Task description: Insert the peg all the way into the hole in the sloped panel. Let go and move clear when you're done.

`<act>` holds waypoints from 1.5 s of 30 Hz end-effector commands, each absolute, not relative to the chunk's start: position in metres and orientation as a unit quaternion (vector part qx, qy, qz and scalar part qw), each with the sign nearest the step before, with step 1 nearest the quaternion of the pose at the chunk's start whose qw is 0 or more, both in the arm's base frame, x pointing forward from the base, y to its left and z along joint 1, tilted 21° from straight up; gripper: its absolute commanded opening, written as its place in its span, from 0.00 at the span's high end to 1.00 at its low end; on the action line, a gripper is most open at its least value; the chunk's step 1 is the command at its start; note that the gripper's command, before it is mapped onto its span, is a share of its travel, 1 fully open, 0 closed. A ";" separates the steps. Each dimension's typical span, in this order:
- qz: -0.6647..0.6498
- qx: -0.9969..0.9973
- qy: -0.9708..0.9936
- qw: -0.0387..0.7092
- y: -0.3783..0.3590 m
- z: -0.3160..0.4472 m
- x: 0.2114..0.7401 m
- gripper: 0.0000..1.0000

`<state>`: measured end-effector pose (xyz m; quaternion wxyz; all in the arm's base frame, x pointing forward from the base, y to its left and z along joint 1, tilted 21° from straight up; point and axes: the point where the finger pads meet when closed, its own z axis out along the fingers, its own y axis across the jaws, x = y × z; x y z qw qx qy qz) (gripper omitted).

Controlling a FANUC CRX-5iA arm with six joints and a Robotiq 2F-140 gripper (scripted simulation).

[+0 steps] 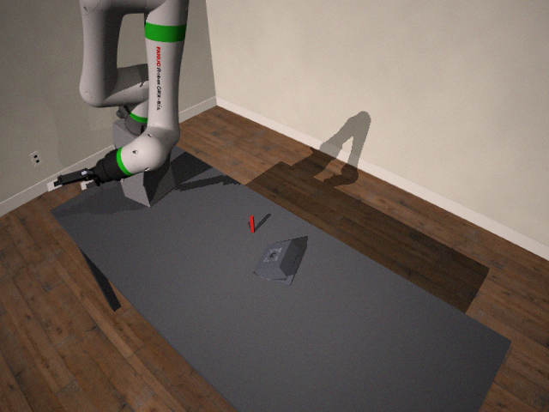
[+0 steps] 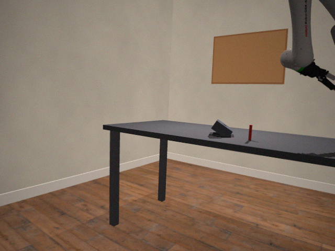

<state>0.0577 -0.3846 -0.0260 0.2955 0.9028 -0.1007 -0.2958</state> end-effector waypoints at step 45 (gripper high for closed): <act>-0.076 0.867 -0.387 0.303 -0.339 -0.058 0.188 0.00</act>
